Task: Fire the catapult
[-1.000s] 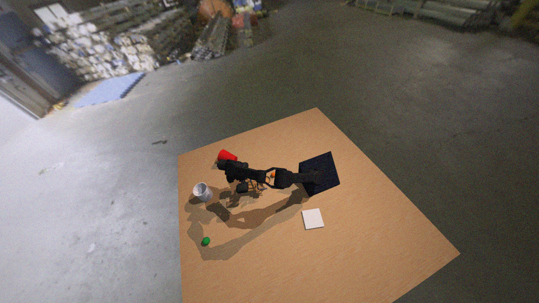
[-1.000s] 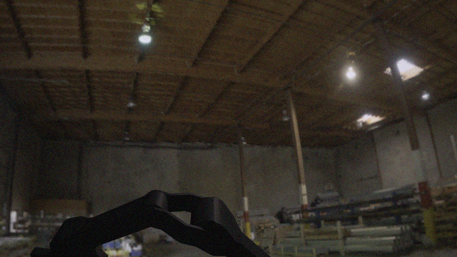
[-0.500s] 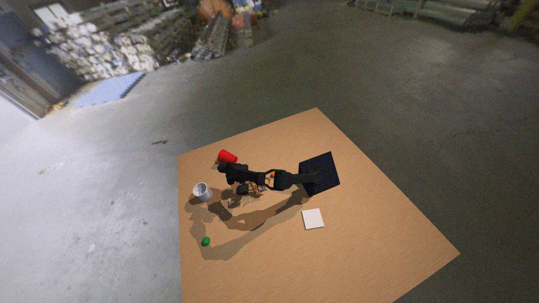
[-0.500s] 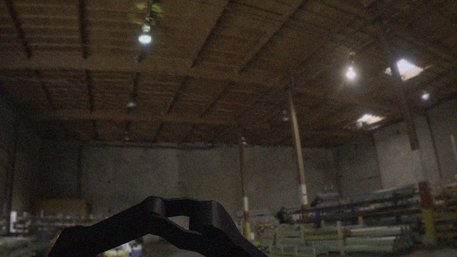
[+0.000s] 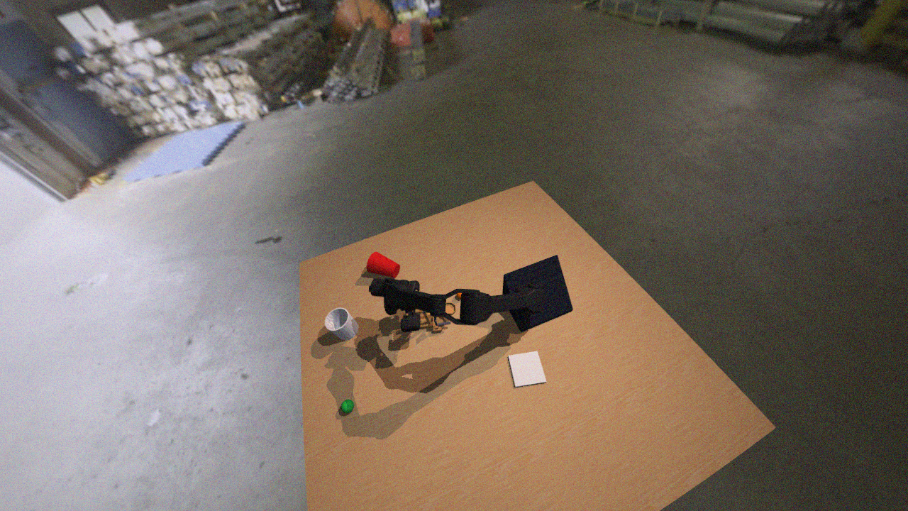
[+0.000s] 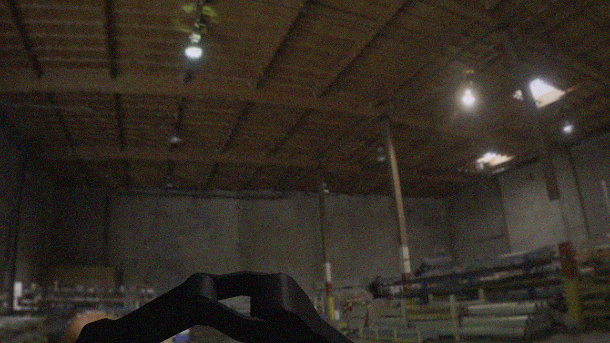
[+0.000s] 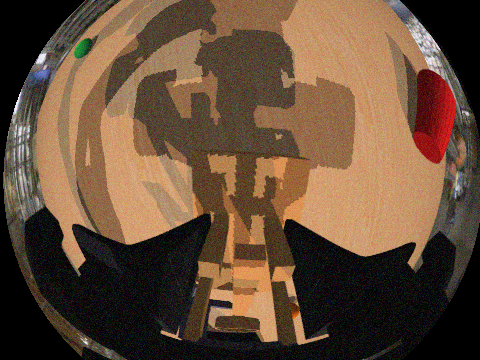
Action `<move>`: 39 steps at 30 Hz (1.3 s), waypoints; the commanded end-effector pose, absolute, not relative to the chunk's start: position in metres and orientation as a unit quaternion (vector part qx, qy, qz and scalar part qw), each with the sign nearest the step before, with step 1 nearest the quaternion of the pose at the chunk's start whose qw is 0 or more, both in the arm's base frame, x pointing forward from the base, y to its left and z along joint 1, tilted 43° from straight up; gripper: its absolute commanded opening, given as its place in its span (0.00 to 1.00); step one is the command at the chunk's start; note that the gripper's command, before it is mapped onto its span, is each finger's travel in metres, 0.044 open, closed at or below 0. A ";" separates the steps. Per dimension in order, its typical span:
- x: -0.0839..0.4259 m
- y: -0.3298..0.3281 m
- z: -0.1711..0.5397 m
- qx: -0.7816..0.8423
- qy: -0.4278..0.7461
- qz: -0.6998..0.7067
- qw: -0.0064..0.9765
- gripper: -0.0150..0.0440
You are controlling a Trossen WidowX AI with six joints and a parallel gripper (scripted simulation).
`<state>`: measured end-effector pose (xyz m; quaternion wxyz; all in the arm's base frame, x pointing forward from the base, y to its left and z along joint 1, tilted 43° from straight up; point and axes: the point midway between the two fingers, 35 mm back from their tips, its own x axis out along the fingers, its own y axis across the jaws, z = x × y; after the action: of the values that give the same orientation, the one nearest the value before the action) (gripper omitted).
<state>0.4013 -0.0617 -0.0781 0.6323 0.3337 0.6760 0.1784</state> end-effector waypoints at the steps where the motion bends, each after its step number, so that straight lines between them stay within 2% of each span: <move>1: 0.401 -0.058 -0.083 0.337 0.675 0.177 0.632 0.25; 7: 0.401 -0.061 -0.079 0.334 0.676 0.178 0.632 0.25; 24: 0.403 -0.075 -0.065 0.333 0.676 0.177 0.633 1.00; 30: 0.399 -0.128 -0.008 0.333 0.676 0.176 0.633 1.00; 39: 0.396 -0.126 -0.010 0.336 0.676 0.176 0.633 1.00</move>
<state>0.4026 -0.1256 -0.0110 0.6428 0.3333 0.6679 0.1720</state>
